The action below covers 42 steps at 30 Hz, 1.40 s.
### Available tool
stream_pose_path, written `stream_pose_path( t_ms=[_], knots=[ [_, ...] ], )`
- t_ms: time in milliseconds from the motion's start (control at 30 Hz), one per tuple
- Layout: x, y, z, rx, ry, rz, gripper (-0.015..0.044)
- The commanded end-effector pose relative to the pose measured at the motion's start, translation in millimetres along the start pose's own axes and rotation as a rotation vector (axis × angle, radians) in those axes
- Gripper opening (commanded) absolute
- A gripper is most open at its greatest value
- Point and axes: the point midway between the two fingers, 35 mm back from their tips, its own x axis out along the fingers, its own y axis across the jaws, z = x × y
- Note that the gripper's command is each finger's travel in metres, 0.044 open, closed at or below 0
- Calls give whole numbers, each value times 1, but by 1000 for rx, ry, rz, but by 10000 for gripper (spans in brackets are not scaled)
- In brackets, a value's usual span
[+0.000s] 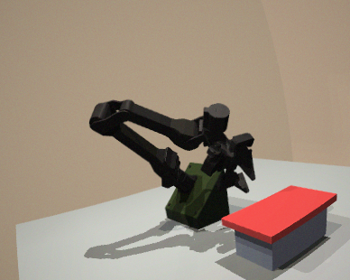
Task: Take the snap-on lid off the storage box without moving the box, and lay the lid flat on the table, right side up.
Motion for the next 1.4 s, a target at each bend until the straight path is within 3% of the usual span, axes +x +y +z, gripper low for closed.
stream_pose_path(
  t_ms=[0, 1333, 1367],
  knots=[
    [6, -3, -2, -10, 5, -7, 235],
    [68, -4, 1, -12, -2, 0, 235],
    [68, -4, 1, -12, -2, 0, 209]
  ],
)
